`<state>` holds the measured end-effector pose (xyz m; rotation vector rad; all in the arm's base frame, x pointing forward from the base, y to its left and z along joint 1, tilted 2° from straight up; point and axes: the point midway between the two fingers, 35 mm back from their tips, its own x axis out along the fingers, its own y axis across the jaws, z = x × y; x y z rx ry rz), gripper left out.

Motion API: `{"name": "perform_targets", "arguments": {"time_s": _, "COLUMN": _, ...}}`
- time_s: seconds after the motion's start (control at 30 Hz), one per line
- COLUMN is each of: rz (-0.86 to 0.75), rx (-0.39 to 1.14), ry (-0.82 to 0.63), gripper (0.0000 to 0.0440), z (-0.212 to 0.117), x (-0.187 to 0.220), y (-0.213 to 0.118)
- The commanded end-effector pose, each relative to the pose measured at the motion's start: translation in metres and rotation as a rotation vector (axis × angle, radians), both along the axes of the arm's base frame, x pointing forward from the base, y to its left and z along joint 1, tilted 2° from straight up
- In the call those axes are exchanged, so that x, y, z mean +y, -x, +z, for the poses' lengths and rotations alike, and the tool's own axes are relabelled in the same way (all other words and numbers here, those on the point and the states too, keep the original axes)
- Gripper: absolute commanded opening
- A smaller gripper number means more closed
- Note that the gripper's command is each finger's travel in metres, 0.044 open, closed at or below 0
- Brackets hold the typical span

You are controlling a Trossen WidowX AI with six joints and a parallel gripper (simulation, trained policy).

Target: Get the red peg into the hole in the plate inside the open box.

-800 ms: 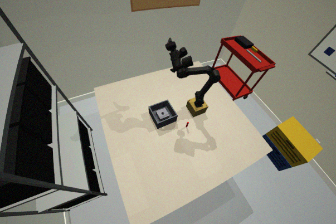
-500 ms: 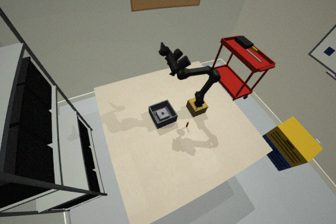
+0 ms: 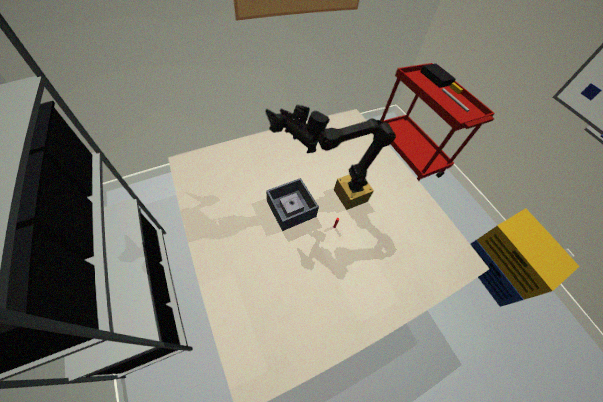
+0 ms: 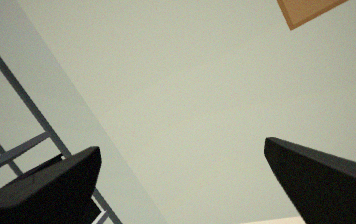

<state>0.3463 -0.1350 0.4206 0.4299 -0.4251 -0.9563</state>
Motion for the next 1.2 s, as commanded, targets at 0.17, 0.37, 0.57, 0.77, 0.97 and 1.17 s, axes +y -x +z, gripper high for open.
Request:
{"name": "perform_targets", "arguments": {"time_s": 0.17, "rz": 0.180, "rx": 0.203, "ry": -0.047, "gripper": 0.0440, "z": -0.041, "x": 0.042, "y": -0.026}}
{"name": "perform_targets", "arguments": {"time_s": 0.37, "rz": 0.308, "rx": 0.363, "ry": -0.090, "gripper": 0.0440, "z": -0.074, "x": 0.075, "y": -0.034}}
{"name": "perform_targets", "arguments": {"time_s": 0.57, "rz": 0.429, "rx": 0.525, "ry": -0.141, "gripper": 0.0440, "z": -0.108, "x": 0.110, "y": -0.031}}
{"name": "perform_targets", "arguments": {"time_s": 0.77, "rz": 0.542, "rx": 0.689, "ry": -0.204, "gripper": 0.0440, "z": -0.142, "x": 0.144, "y": -0.018}}
{"name": "perform_targets", "arguments": {"time_s": 0.97, "rz": 0.640, "rx": 0.854, "ry": -0.287, "gripper": 0.0440, "z": -0.175, "x": 0.176, "y": 0.007}}
{"name": "perform_targets", "arguments": {"time_s": 1.17, "rz": 0.707, "rx": 1.020, "ry": -0.393, "gripper": 0.0440, "z": -0.206, "x": 0.204, "y": 0.041}}
